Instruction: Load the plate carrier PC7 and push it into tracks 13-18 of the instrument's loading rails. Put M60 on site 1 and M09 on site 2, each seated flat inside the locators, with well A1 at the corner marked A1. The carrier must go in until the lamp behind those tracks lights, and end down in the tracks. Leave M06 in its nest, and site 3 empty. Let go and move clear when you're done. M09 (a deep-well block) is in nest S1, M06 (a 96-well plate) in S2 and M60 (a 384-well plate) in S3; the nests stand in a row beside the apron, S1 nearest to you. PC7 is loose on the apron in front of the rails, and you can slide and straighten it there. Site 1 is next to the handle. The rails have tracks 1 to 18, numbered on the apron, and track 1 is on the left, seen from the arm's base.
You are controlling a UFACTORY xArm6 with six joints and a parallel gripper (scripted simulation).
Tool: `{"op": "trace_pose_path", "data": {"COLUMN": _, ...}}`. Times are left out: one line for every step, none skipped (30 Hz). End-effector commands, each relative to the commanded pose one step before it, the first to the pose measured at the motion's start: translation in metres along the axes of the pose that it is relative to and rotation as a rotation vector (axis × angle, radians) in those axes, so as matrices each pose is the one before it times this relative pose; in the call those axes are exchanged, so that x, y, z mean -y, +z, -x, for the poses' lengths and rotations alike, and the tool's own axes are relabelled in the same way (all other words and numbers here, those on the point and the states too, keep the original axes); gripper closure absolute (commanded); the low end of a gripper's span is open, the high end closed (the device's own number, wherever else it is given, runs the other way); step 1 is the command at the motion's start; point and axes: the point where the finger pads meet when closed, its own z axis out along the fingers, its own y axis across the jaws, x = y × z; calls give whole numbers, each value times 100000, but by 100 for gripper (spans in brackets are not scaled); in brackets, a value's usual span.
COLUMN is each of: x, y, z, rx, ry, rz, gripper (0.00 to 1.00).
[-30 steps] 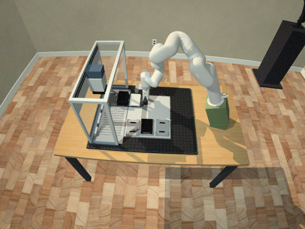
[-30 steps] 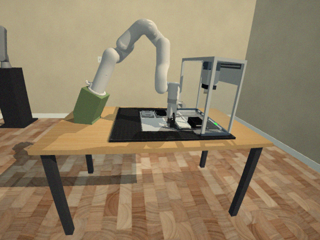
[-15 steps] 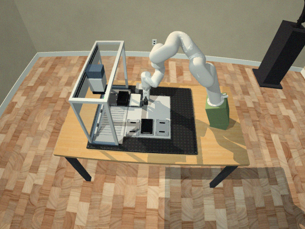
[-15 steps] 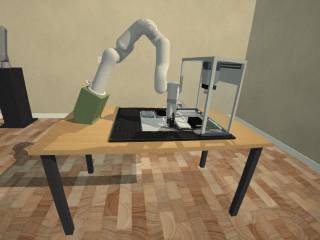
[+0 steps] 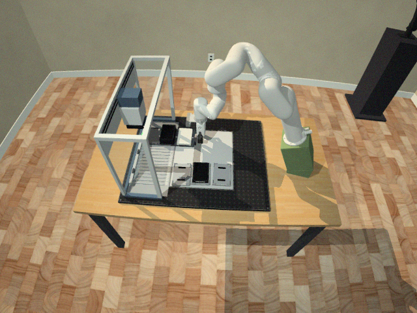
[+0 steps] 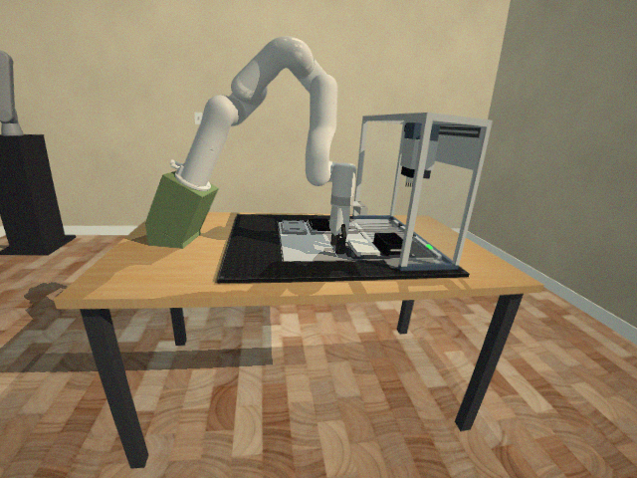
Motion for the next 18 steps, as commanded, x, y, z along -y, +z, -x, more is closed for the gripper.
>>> {"op": "trace_pose_path", "data": {"x": -58, "y": -631, "z": -190, "rx": -445, "ry": -4, "rz": 105, "gripper": 18}}
{"op": "trace_pose_path", "data": {"x": 4, "y": -169, "z": -3, "rx": 2, "ry": 0, "rz": 4, "gripper": 18}}
{"op": "trace_pose_path", "data": {"x": 0, "y": -167, "z": 0, "rx": -1, "ry": 0, "rz": 0, "gripper": 18}}
{"op": "trace_pose_path", "data": {"x": 0, "y": -167, "z": -1, "rx": 0, "ry": 0, "rz": 0, "gripper": 18}}
{"op": "trace_pose_path", "data": {"x": 0, "y": -167, "z": -1, "rx": 0, "ry": 0, "rz": 0, "gripper": 18}}
{"op": "trace_pose_path", "data": {"x": 0, "y": -167, "z": -1, "rx": 0, "ry": 0, "rz": 0, "gripper": 18}}
{"op": "trace_pose_path", "data": {"x": 0, "y": -167, "z": -1, "rx": 0, "ry": 0, "rz": 0, "gripper": 18}}
{"op": "trace_pose_path", "data": {"x": 0, "y": 0, "z": 0, "rx": 0, "ry": 0, "rz": 0, "gripper": 18}}
{"op": "trace_pose_path", "data": {"x": 0, "y": 0, "z": 0, "rx": 0, "ry": 0, "rz": 0, "gripper": 18}}
{"op": "trace_pose_path", "data": {"x": -3, "y": -166, "z": 1, "rx": -2, "ry": 0, "rz": -3, "gripper": 18}}
{"op": "trace_pose_path", "data": {"x": -1, "y": -166, "z": 0, "rx": -1, "ry": 0, "rz": 0, "gripper": 18}}
{"op": "trace_pose_path", "data": {"x": 0, "y": -167, "z": -1, "rx": -1, "ry": 0, "rz": 0, "gripper": 18}}
{"op": "trace_pose_path", "data": {"x": 0, "y": -167, "z": -1, "rx": 0, "ry": 0, "rz": 0, "gripper": 18}}
{"op": "trace_pose_path", "data": {"x": 0, "y": -167, "z": -1, "rx": 0, "ry": 0, "rz": 0, "gripper": 18}}
{"op": "trace_pose_path", "data": {"x": 0, "y": -167, "z": -1, "rx": 0, "ry": 0, "rz": 0, "gripper": 18}}
{"op": "trace_pose_path", "data": {"x": 0, "y": -167, "z": -1, "rx": 0, "ry": 0, "rz": 0, "gripper": 18}}
{"op": "trace_pose_path", "data": {"x": 0, "y": -167, "z": -1, "rx": 0, "ry": 0, "rz": 0, "gripper": 18}}
{"op": "trace_pose_path", "data": {"x": 0, "y": -167, "z": -1, "rx": 0, "ry": 0, "rz": 1, "gripper": 18}}
